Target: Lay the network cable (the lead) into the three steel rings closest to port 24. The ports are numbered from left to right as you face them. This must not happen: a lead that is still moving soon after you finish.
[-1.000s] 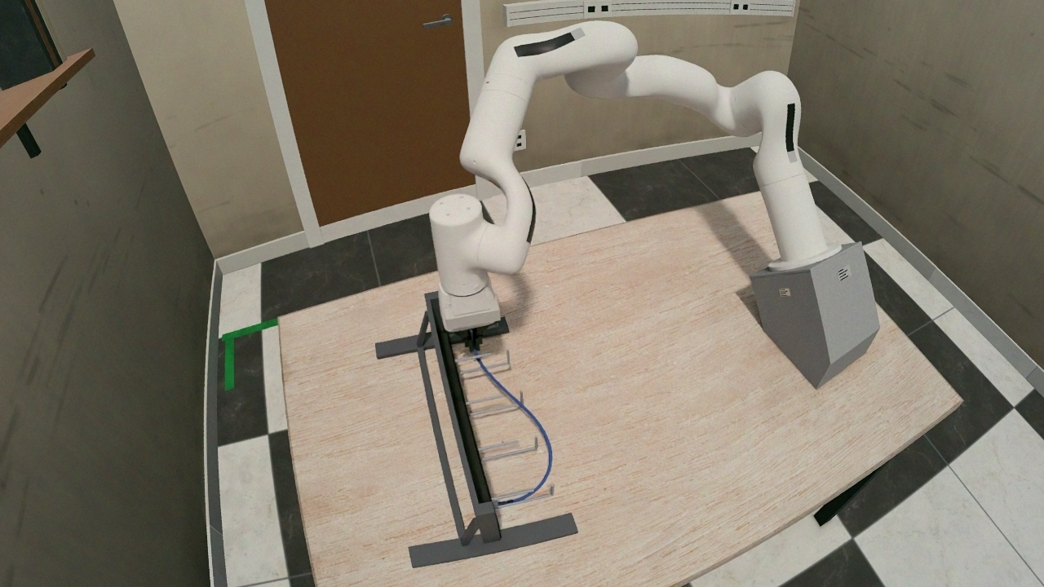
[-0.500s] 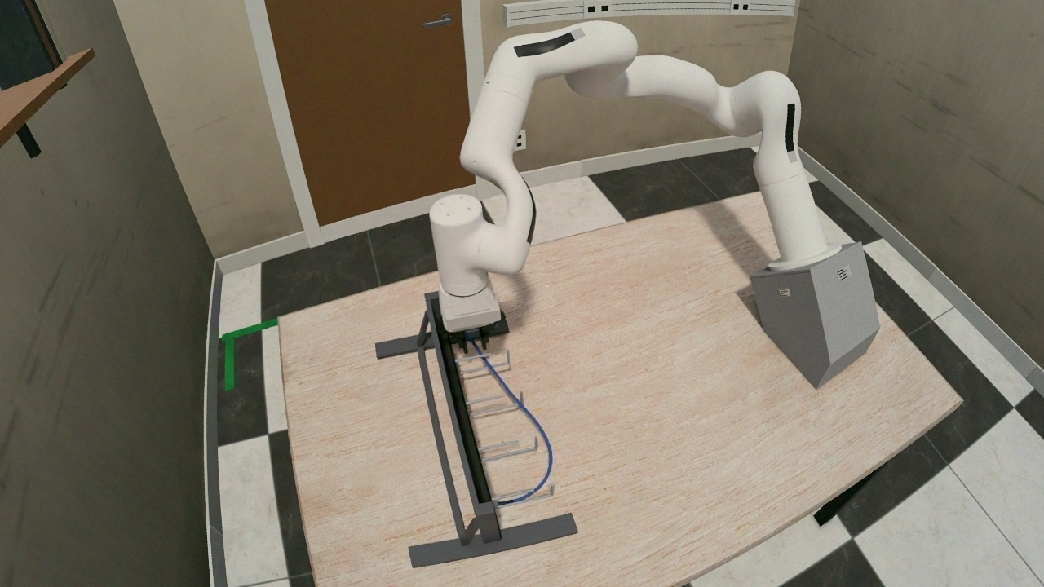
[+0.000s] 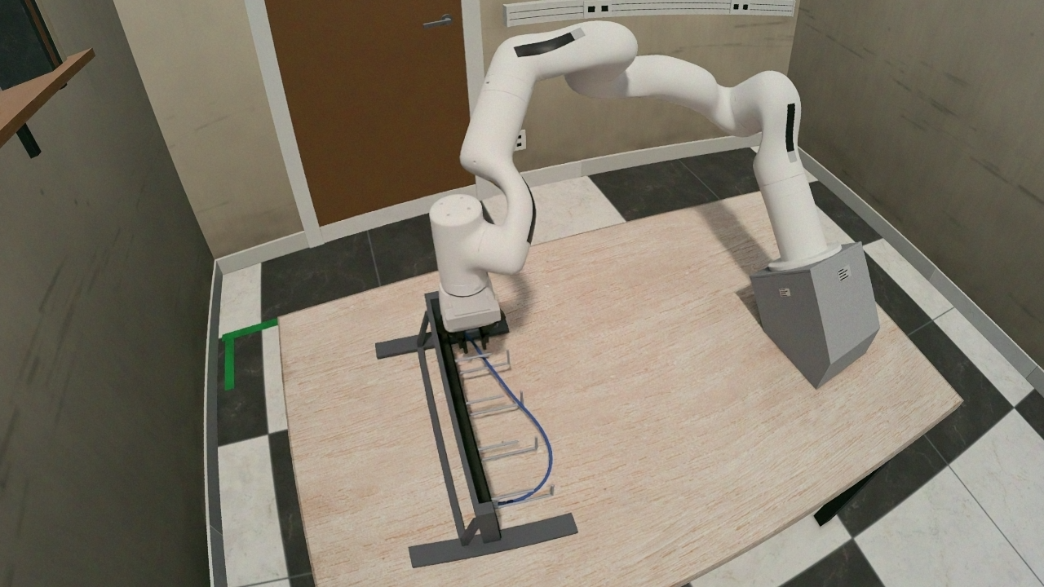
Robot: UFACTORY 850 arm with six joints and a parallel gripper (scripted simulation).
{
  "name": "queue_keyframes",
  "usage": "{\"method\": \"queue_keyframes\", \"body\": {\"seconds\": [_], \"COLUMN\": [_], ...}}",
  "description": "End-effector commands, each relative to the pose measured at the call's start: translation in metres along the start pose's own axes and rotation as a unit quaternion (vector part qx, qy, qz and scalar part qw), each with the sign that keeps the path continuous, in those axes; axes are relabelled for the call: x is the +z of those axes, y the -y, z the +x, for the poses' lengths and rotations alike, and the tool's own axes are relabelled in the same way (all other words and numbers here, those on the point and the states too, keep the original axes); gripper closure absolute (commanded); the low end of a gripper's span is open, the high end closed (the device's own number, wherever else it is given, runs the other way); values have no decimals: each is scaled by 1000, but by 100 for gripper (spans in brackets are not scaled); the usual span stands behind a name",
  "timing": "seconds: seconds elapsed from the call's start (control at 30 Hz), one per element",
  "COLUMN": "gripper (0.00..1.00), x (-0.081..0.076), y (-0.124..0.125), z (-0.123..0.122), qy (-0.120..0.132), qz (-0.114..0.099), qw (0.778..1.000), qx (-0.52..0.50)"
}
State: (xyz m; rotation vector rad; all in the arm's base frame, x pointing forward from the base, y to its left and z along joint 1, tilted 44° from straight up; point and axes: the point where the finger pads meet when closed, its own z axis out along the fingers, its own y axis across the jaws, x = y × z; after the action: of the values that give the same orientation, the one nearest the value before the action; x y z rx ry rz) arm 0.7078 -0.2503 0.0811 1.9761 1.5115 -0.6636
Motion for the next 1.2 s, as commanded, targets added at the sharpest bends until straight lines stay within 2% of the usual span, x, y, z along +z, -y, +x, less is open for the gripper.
{"method": "queue_keyframes", "body": {"seconds": [0.0, 0.7, 0.9, 1.17], "gripper": [65, 65, 65, 65], "x": [-2, -5, -15, -37], "y": [-2, -2, -2, -2], "z": [0, 0, 0, 0], "qy": [-1, -1, -1, -1], "qz": [-2, -2, -2, -2], "qw": [1000, 1000, 1000, 1000], "qx": [1, 1, 1, 1]}}
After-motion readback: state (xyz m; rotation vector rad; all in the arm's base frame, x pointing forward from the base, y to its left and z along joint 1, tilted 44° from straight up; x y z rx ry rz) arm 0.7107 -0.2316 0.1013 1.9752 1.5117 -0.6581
